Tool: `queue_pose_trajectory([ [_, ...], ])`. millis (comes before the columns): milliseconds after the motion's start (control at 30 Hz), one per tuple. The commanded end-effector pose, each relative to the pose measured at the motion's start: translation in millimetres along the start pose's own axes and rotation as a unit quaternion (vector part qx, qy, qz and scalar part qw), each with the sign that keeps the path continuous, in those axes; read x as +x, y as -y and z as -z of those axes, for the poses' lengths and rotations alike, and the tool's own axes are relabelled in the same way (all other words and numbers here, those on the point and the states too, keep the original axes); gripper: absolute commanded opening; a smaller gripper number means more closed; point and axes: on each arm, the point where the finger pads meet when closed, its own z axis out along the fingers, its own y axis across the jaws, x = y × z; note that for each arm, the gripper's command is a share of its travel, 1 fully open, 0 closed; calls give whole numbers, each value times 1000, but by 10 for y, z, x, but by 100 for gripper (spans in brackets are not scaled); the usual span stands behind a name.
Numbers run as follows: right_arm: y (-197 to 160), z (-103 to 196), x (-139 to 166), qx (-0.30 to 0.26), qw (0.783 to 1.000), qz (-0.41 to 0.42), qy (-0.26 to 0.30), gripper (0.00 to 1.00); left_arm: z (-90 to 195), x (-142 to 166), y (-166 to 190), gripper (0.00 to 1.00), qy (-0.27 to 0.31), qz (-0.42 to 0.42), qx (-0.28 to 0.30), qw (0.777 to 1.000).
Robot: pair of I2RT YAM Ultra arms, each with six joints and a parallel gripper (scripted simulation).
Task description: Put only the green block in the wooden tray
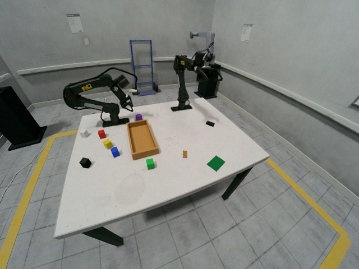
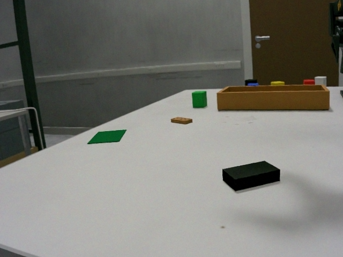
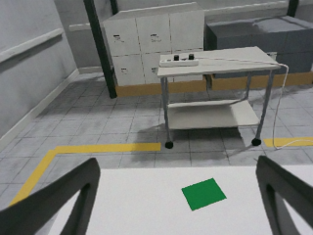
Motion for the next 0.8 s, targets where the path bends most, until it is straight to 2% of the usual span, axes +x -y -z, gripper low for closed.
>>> queue_pose_trajectory([
  [0,-25,11,-111,3,1000,5,29,100,23,-75,2,100,10,1,1,1000],
  [600,-25,21,-121,3,999,4,31,100,23,-75,2,100,10,1,1,1000],
  [767,56,6,-136,17,999,-19,27,100,23,-75,2,100,10,1,1,1000],
])
